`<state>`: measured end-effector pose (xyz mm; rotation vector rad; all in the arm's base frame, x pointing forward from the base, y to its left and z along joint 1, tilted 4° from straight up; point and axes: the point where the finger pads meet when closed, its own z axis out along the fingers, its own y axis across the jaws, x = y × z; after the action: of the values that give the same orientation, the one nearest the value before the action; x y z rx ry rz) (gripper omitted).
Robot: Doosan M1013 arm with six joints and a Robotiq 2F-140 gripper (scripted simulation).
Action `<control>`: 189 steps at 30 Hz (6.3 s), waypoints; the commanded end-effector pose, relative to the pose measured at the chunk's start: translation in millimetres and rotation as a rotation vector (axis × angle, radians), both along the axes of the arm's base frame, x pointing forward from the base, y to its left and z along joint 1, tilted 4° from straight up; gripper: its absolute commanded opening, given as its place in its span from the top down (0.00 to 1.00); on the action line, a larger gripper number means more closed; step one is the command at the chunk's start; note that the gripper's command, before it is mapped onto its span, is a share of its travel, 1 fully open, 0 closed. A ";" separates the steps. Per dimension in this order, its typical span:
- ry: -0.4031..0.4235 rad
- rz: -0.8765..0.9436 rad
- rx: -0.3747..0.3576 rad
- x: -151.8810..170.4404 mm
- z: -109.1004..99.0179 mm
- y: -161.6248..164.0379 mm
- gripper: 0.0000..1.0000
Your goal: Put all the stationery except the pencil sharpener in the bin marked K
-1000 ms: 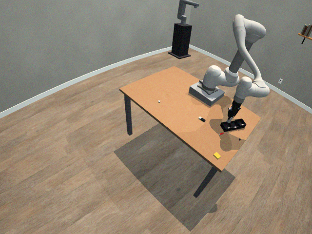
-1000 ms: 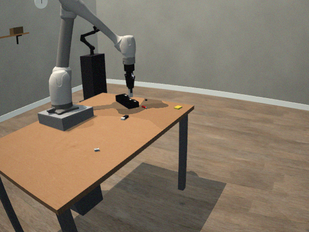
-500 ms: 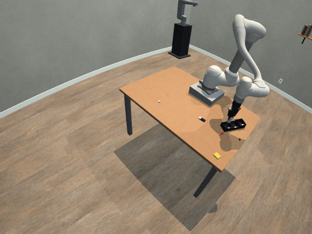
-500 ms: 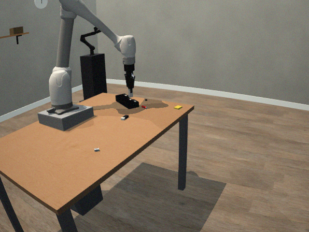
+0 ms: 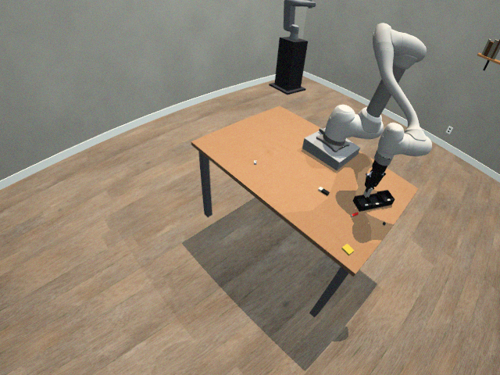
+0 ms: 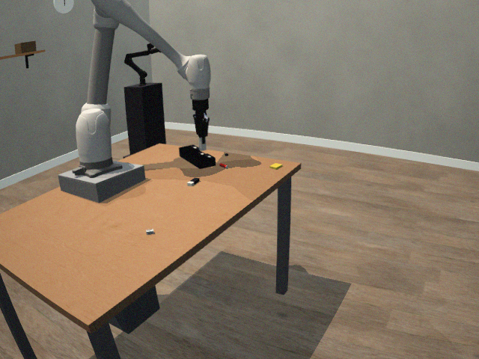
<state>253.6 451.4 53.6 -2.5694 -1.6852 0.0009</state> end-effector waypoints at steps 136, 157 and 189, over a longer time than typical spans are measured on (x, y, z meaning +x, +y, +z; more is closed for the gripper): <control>-0.004 0.002 0.003 -2.9 -59.9 3.7 0.85; -0.004 0.002 0.003 -3.4 -60.4 3.4 0.85; -0.004 0.002 0.003 -3.8 -60.7 3.0 0.85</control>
<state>254.4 458.1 -3.1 -2.5683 -1.6857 -0.0180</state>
